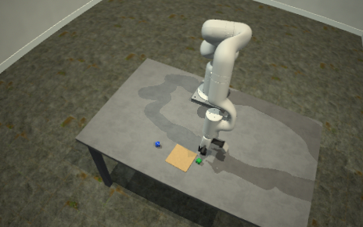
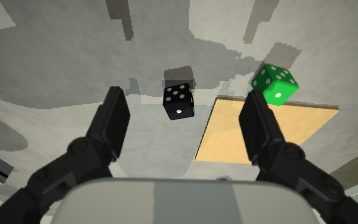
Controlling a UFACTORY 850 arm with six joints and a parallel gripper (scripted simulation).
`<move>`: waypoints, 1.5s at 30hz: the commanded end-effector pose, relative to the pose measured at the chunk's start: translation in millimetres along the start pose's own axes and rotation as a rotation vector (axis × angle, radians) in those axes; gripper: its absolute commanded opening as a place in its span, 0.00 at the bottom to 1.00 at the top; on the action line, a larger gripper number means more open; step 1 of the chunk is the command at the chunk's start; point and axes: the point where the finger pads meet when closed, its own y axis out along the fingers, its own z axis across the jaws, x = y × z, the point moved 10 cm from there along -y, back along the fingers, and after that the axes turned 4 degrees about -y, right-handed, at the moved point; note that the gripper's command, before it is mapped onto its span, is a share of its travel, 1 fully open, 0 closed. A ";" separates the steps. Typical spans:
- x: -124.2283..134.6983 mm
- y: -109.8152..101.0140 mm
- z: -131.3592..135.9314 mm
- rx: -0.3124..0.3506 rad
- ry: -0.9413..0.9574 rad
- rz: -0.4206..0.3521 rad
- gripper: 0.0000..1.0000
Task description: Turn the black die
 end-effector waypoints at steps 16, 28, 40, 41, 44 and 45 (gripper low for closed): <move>-0.2 -0.6 0.7 0.002 0.000 0.000 1.00; -0.2 -0.6 0.7 0.002 0.000 0.000 1.00; -8.0 -0.7 37.7 0.002 0.000 0.000 1.00; -9.4 -0.7 44.4 0.002 0.000 0.000 1.00; -13.4 -0.7 63.2 0.002 0.000 0.000 1.00; -13.4 -0.7 63.2 0.002 0.000 0.000 1.00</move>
